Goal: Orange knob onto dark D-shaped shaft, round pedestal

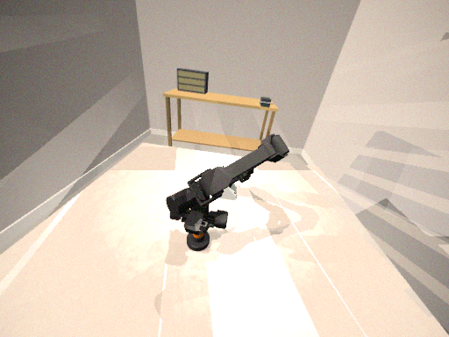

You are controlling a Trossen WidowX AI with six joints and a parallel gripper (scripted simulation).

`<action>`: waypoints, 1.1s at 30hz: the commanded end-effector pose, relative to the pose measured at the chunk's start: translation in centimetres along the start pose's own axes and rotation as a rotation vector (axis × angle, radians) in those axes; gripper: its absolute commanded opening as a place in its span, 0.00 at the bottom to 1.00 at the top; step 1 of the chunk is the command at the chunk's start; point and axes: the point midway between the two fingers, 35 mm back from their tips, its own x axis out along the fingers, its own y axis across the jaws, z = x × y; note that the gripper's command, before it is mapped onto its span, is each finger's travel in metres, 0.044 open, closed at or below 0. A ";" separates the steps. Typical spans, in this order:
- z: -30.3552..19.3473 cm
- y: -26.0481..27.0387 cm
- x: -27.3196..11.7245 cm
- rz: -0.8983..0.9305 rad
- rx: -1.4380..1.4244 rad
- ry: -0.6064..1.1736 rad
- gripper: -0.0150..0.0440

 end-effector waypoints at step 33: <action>0.0 -0.2 -9.7 -0.003 0.002 0.000 1.00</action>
